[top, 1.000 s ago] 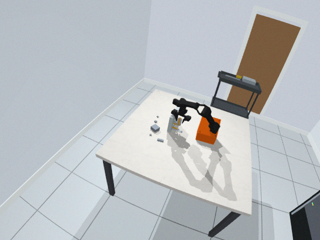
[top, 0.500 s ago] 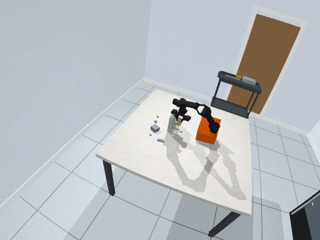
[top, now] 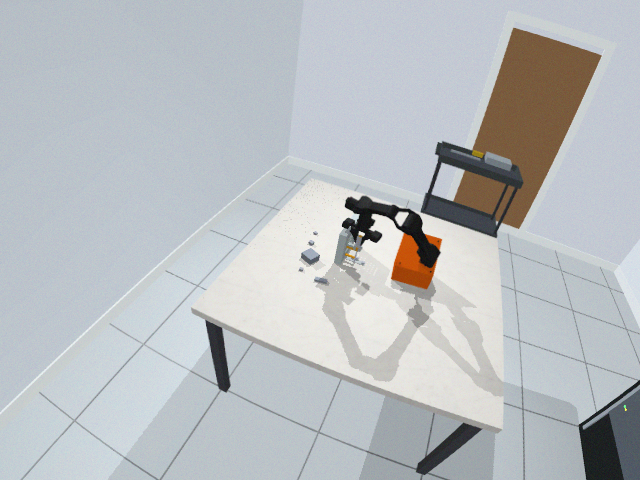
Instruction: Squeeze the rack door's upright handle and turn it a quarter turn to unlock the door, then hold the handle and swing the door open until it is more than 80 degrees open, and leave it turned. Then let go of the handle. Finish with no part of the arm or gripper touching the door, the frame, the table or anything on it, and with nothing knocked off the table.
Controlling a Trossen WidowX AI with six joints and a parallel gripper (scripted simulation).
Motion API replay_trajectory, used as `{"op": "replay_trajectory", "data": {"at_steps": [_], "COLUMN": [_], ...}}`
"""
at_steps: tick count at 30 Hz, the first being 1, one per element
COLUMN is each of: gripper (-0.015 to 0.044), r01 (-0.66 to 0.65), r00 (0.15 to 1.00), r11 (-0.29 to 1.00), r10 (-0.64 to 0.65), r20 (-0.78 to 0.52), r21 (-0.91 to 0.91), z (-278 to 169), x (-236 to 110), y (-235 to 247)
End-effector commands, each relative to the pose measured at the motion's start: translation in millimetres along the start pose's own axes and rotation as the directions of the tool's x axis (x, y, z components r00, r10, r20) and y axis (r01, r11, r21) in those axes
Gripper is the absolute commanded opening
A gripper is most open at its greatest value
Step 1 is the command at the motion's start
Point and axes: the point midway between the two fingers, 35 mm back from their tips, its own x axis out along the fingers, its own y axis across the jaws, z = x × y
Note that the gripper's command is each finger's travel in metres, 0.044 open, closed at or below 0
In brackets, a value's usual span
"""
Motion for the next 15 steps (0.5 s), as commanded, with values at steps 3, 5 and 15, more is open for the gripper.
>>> {"op": "replay_trajectory", "data": {"at_steps": [3,5,15], "gripper": [0.0057,0.0044,0.0026], "r01": [0.0,0.0,0.0], "r00": [1.0,1.0,1.0], "r11": [1.0,1.0,0.998], "r10": [0.0,0.0,0.0], "r20": [0.002,0.002,0.002], "r21": [0.002,0.002,-0.068], "z": [0.3,0.3,1.9], "x": [-0.2,-0.2,-0.2], "y": [0.0,0.0,-2.1]}}
